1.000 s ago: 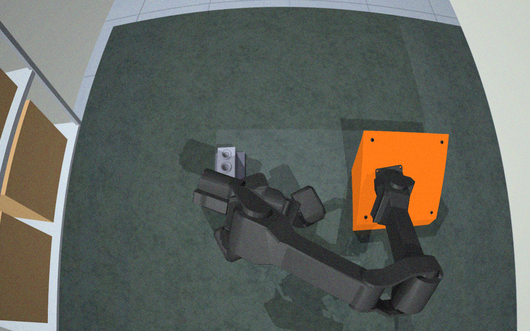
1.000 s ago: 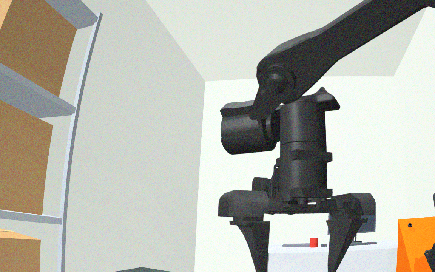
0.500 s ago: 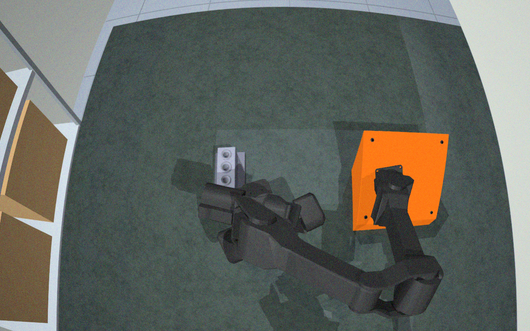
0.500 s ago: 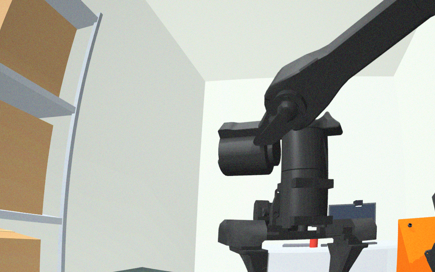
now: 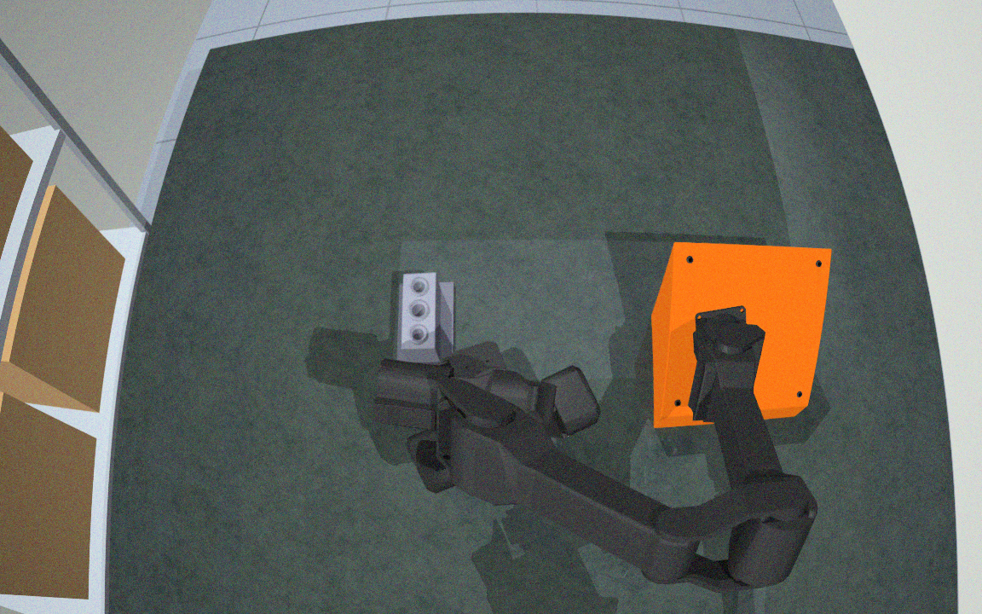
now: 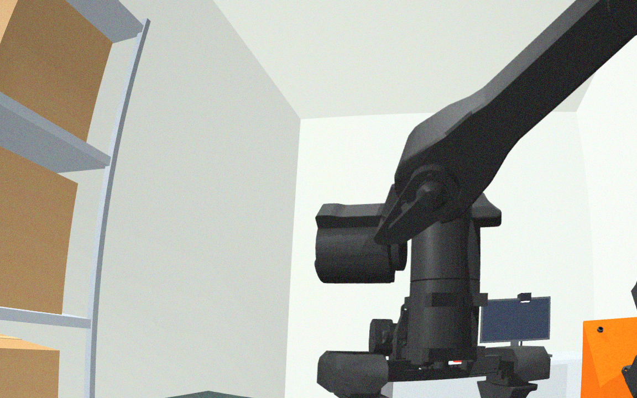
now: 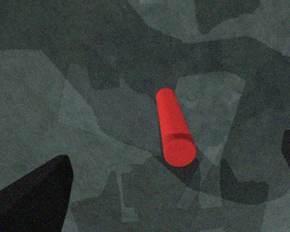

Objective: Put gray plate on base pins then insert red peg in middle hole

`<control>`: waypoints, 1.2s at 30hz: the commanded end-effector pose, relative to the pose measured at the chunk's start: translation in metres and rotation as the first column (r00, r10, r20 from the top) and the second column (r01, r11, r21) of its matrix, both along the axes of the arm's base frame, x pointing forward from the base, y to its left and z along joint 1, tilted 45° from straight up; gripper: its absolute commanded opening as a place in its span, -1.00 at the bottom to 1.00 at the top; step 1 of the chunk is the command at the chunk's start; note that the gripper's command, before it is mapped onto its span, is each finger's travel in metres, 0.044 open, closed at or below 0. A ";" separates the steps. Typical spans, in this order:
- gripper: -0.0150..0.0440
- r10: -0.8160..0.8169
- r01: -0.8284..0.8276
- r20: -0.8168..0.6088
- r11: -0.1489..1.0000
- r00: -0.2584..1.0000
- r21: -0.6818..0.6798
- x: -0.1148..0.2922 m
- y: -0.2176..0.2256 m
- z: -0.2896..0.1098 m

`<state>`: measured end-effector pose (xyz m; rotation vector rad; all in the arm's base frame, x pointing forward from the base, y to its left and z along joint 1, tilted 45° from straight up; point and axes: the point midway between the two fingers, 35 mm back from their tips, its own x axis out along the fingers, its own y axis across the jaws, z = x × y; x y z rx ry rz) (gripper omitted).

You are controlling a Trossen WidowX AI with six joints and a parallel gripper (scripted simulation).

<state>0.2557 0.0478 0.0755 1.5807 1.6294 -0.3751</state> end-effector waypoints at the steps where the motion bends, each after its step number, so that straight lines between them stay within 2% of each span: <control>1: 1.00 -0.002 0.002 -0.007 1.000 1.000 0.008 0.000 0.007 -0.006; 25: 1.00 -0.001 0.001 -0.006 1.000 1.000 0.013 0.003 0.034 -0.031; 36: 0.02 -0.001 0.001 -0.006 1.000 1.000 0.013 0.003 0.034 -0.031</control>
